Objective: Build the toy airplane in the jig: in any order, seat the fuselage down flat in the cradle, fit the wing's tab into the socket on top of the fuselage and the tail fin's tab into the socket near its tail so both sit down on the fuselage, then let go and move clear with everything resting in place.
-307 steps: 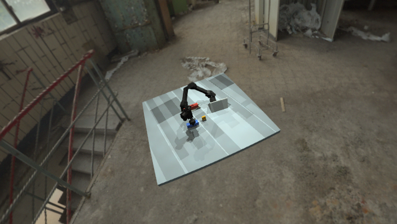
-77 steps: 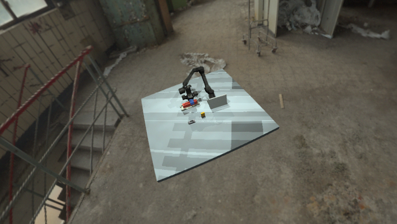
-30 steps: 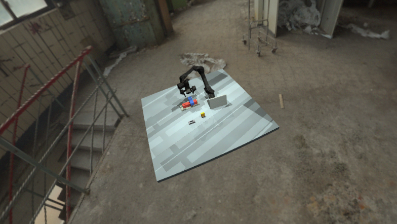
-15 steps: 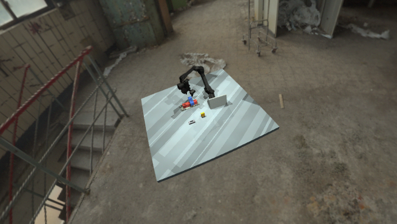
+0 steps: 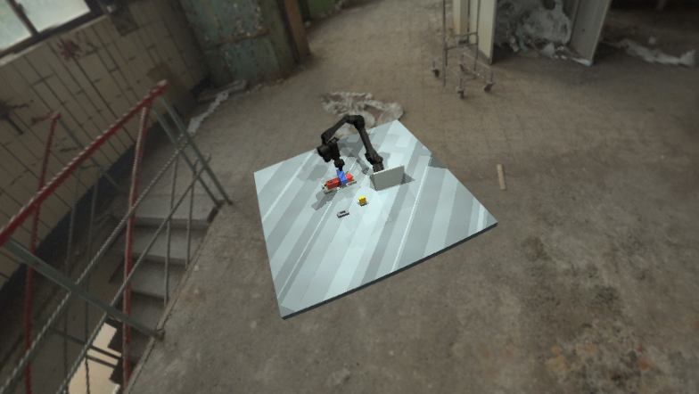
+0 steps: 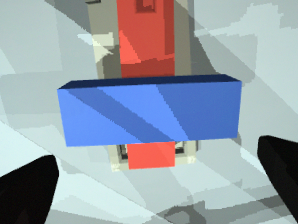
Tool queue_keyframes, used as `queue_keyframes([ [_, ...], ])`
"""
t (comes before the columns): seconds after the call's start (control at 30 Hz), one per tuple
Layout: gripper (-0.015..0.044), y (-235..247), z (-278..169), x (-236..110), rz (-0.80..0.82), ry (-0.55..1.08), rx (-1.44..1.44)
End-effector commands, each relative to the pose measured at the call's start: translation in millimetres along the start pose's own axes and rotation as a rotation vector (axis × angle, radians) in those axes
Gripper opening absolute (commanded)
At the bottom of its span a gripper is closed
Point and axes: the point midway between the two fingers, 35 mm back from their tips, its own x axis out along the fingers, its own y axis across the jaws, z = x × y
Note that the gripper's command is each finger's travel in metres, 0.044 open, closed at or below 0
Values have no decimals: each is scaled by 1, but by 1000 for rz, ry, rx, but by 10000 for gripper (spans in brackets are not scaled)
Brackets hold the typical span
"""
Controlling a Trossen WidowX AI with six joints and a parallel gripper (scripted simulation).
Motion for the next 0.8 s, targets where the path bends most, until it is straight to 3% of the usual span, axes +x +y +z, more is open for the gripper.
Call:
queue_keyframes([
  [0.0,440,22,4,-2,19,-5,3],
  [0.23,440,145,-4,-13,68,-14,-6],
  [0.43,440,244,-50,-4,26,2,1],
  [0.67,440,254,-57,1,18,3,4],
  [0.77,440,255,-56,35,17,2,4],
])
